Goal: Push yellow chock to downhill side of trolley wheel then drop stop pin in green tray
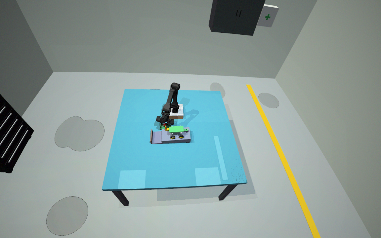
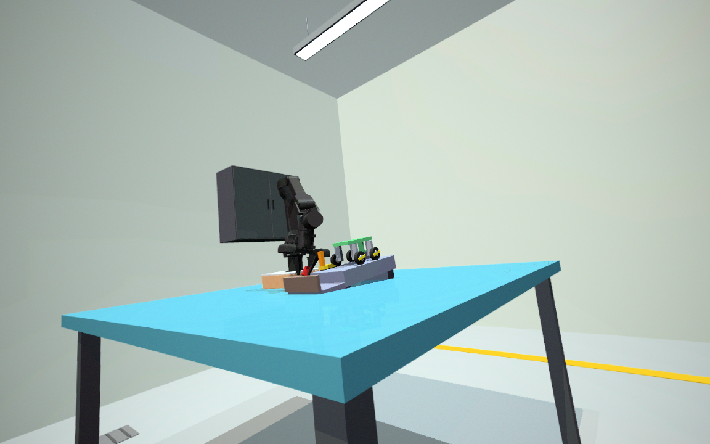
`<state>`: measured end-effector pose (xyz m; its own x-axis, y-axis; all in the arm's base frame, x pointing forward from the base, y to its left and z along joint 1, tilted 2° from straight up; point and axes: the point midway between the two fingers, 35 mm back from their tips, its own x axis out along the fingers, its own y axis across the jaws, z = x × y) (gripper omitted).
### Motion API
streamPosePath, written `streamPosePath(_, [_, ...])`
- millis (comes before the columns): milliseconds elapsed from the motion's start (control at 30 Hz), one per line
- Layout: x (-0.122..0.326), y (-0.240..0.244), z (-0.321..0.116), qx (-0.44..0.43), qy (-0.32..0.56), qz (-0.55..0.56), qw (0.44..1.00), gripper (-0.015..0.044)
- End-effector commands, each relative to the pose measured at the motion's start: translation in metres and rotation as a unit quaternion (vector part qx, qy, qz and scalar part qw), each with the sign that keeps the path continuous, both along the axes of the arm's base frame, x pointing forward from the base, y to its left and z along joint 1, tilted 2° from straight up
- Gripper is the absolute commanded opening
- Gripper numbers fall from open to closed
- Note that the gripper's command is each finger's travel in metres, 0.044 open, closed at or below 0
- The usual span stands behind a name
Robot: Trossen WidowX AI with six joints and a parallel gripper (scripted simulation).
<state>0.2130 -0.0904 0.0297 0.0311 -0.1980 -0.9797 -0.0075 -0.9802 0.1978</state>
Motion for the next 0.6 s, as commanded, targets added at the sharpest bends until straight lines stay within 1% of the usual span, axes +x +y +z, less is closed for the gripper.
streamPosePath(0, [0.000, 0.001, -0.001, -0.003, 0.000, -0.003, 1.000, 0.0190])
streamPosePath(567, [0.001, 0.014, -0.008, -0.002, 0.000, -0.003, 1.000, 0.0190])
